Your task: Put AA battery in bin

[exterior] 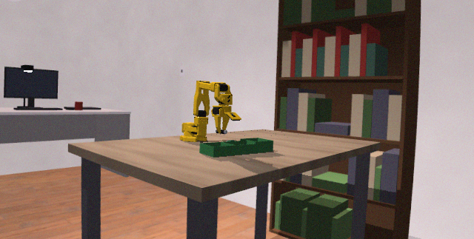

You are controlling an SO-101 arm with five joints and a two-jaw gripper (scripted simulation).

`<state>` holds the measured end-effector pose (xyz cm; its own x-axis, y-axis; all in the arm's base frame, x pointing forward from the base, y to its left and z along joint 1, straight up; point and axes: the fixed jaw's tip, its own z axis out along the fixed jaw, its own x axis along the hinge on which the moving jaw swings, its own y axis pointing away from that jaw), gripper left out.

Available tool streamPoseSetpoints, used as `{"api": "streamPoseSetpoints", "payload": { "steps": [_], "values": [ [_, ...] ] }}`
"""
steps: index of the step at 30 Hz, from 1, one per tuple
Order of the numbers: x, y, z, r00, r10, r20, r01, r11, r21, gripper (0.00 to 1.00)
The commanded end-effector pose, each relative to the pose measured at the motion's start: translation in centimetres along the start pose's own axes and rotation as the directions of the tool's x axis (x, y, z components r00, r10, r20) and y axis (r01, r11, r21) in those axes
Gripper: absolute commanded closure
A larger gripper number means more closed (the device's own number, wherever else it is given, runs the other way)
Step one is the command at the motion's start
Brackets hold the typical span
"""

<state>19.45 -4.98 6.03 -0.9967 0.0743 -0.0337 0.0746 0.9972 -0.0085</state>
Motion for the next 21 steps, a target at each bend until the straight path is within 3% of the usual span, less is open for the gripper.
{"api": "streamPoseSetpoints", "payload": {
  "steps": [1, 21],
  "values": [
    [-0.7, -0.5, -0.7, 0.999, 0.02, 0.042, -0.02, 1.0, 0.008, 1.0],
    [-3.0, -3.2, -1.5, 0.984, 0.148, 0.098, -0.15, 0.988, 0.019, 1.0]
  ]
}}
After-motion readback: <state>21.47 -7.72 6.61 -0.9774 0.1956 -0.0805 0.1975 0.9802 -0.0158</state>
